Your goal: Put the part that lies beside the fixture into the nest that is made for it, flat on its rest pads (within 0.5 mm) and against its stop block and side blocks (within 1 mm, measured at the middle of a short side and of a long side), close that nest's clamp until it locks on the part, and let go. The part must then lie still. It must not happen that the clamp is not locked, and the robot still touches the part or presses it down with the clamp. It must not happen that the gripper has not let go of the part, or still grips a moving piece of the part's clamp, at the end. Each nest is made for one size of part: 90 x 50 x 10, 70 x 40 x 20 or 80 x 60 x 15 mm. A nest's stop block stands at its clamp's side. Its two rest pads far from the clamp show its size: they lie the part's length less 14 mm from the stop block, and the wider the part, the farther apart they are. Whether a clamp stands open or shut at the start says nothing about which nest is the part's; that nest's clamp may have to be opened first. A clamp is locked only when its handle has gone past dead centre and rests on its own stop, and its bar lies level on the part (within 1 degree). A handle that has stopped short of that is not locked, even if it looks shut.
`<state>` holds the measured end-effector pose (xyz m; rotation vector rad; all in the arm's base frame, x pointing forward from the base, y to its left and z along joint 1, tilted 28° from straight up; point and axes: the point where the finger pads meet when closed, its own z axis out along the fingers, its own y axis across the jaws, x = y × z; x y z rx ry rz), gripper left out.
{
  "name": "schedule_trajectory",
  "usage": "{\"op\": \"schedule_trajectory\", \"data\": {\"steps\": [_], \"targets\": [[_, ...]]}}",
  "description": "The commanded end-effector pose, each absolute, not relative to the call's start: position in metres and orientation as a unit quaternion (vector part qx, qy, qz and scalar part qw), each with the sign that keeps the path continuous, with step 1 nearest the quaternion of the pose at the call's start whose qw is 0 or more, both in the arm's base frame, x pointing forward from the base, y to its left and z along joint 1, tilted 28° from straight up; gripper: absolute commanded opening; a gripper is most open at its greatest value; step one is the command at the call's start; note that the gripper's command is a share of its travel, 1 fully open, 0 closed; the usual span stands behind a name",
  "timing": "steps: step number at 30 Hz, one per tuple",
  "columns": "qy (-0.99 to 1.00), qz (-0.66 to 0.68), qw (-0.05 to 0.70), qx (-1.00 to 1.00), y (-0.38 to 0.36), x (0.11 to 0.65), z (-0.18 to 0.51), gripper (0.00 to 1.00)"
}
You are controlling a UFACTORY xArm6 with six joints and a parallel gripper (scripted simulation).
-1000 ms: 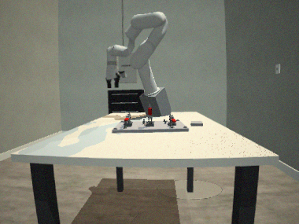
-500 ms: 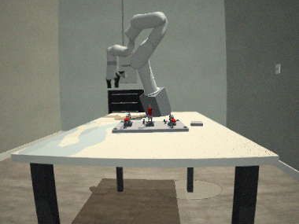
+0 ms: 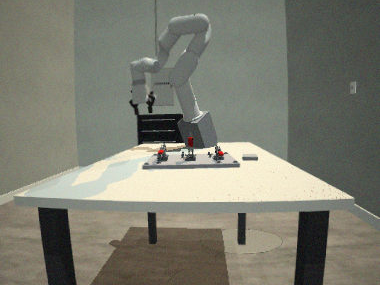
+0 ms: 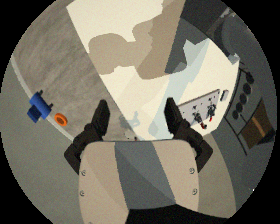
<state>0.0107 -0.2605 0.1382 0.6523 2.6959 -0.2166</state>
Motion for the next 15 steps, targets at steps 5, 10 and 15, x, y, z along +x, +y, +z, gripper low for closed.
{"op": "schedule_trajectory", "data": {"steps": [5,10,15], "targets": [[0.984,-0.074,0.140,0.084,-0.261,0.039,0.138,1.00],[0.990,-0.073,0.119,-0.003,-0.260,0.056,0.138,1.00],[0.990,-0.073,0.107,-0.055,-0.258,0.066,0.138,1.00]]}}
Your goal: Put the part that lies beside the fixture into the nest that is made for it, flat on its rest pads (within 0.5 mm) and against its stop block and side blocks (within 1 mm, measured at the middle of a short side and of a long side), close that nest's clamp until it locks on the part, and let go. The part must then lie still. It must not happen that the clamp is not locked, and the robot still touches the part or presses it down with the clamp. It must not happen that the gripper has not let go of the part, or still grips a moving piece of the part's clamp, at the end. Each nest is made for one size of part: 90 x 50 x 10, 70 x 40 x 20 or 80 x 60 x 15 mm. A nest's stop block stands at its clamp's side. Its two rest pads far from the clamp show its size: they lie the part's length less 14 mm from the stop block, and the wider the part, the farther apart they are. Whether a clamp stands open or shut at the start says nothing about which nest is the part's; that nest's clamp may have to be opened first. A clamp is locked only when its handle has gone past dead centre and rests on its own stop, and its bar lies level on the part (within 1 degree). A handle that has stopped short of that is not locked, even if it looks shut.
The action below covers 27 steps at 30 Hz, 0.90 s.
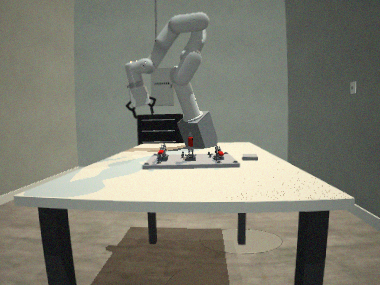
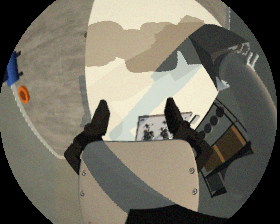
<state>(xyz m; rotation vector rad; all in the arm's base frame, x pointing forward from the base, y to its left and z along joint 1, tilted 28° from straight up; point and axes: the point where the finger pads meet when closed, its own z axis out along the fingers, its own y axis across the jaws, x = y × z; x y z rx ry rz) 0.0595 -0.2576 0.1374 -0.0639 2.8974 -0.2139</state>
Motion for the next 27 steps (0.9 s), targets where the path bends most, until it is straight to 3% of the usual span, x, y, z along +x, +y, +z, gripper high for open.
{"op": "schedule_trajectory", "data": {"steps": [1,27], "targets": [[0.989,-0.074,0.103,-0.073,-0.258,0.070,0.138,1.00],[0.863,-0.089,0.004,-0.497,-0.235,0.163,0.145,1.00]]}}
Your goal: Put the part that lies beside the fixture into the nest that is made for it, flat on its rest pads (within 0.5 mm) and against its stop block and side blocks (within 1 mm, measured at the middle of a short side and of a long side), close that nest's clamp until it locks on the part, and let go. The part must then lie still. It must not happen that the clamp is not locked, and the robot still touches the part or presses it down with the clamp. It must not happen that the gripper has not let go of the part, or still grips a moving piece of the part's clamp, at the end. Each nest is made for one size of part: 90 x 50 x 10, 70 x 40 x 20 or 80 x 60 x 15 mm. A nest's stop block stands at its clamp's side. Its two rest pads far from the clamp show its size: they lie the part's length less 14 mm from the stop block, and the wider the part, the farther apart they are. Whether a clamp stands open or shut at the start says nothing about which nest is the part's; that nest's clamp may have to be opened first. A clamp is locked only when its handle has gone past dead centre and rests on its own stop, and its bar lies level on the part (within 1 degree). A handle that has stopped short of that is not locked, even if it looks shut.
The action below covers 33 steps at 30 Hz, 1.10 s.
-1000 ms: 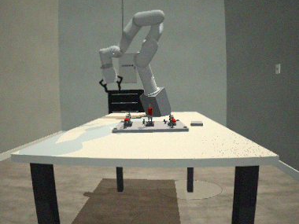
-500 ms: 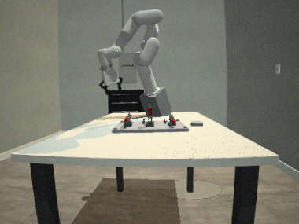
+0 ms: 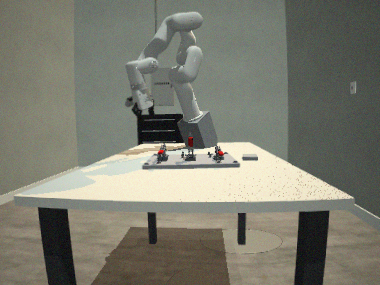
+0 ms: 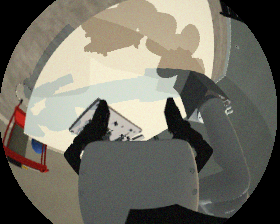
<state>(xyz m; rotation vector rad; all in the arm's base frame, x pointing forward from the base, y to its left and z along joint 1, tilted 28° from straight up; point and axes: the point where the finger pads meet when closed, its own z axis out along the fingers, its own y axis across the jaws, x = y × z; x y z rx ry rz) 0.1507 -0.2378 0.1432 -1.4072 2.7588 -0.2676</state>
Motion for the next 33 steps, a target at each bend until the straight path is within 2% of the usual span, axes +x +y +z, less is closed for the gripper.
{"op": "schedule_trajectory", "data": {"steps": [1,24,33], "targets": [[0.845,-0.091,-0.003,-0.526,-0.232,0.170,0.146,1.00],[0.610,-0.119,-0.070,-0.781,-0.186,0.248,0.156,1.00],[0.450,-0.137,-0.102,-0.877,-0.148,0.287,0.163,1.00]]}}
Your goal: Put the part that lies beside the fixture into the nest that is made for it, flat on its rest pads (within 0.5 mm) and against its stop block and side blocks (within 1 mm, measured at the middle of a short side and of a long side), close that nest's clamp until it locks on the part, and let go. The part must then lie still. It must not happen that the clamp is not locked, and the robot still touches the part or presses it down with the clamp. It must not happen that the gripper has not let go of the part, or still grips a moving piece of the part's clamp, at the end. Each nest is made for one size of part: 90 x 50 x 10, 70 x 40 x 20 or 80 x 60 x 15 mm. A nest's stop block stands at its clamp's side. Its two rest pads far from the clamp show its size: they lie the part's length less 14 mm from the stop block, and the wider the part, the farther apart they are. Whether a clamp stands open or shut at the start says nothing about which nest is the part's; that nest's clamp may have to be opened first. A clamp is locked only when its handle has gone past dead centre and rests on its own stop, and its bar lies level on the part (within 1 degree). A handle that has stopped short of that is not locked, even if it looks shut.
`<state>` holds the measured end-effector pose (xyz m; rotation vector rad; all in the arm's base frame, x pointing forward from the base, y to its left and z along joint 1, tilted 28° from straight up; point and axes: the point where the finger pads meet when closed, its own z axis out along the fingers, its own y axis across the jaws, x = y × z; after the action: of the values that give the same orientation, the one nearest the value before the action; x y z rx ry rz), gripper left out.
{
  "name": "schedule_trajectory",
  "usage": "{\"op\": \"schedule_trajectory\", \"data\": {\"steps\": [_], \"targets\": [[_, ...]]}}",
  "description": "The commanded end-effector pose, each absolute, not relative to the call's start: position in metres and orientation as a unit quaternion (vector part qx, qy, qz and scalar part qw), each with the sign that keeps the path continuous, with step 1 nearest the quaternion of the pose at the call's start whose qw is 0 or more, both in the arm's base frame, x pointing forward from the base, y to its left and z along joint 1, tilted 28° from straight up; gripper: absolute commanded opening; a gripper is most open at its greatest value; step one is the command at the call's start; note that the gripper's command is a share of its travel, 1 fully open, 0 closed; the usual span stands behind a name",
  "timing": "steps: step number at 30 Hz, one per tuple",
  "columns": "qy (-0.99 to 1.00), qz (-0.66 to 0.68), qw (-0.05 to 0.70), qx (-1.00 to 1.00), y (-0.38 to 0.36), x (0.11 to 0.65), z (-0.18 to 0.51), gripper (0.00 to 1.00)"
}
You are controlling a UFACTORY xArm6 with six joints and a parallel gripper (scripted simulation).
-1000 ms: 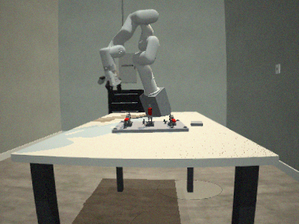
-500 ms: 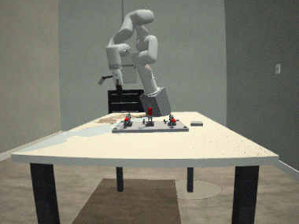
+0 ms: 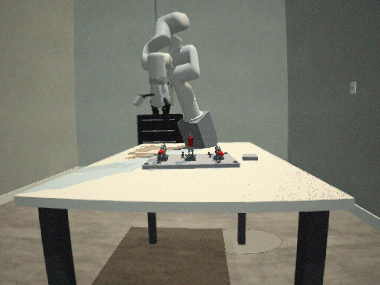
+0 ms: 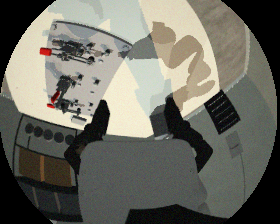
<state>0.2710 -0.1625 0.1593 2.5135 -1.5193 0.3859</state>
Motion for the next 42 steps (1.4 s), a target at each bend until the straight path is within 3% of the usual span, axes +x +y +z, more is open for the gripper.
{"op": "schedule_trajectory", "data": {"steps": [1,23,42], "targets": [[-0.436,0.139,0.105,0.883,-0.145,0.290,0.163,1.00],[-0.078,0.182,0.158,0.967,-0.039,0.349,0.177,1.00],[-0.057,0.185,0.161,0.968,-0.032,0.352,0.178,1.00]]}}
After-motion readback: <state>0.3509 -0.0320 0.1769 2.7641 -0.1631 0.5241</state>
